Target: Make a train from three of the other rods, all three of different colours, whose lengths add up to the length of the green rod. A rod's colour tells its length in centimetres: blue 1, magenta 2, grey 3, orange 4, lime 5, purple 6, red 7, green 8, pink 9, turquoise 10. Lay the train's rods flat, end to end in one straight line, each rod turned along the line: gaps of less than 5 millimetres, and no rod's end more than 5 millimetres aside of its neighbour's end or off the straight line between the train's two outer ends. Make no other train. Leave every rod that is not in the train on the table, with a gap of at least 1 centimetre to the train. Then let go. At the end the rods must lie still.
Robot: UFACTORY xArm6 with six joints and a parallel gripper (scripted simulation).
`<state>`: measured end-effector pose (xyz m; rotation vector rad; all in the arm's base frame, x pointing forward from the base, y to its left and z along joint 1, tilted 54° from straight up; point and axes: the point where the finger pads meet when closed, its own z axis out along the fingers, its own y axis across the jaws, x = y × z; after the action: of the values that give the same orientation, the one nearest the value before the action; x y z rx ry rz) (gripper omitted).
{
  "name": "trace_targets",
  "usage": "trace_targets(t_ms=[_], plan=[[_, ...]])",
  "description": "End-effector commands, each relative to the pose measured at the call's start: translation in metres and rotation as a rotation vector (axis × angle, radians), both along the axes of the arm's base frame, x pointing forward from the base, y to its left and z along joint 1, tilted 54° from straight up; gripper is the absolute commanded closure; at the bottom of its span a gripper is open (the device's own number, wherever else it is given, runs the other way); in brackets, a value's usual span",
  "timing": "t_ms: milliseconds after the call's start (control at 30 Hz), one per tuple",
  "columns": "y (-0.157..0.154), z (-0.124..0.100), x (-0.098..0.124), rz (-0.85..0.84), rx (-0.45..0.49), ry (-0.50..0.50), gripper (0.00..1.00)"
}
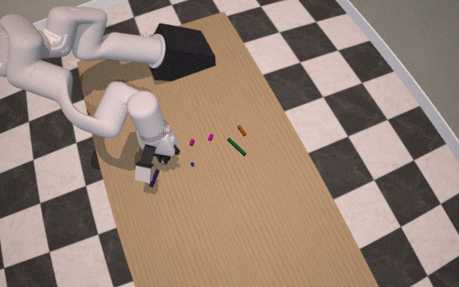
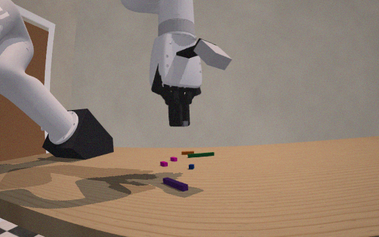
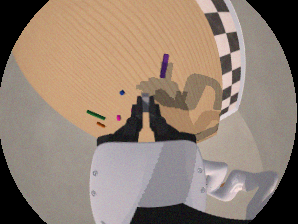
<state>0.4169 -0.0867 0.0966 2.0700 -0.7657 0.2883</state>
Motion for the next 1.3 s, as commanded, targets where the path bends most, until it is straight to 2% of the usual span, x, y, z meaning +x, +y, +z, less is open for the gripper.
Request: trace_targets(t_ms=[0, 67, 467, 533, 600, 1000, 1267], plan=[[0.006, -0.006, 0.003, -0.049, -0.007, -0.074, 0.96], [0.012, -0.013, 0.005, -0.110, -0.014, -0.159, 0.96], [0.031, -0.040, 0.010, -0.317, -0.041, -0.447, 0.96], [0.031, -0.040, 0.010, -0.317, -0.041, -0.447, 0.96], [0.037, -0.049, 0.011, -0.383, -0.050, -0.538, 0.96], [0.056, -0.077, 0.013, -0.589, -0.079, -0.824, 0.96], [0.058, -0.080, 0.013, -0.613, -0.082, -0.857, 0.96]])
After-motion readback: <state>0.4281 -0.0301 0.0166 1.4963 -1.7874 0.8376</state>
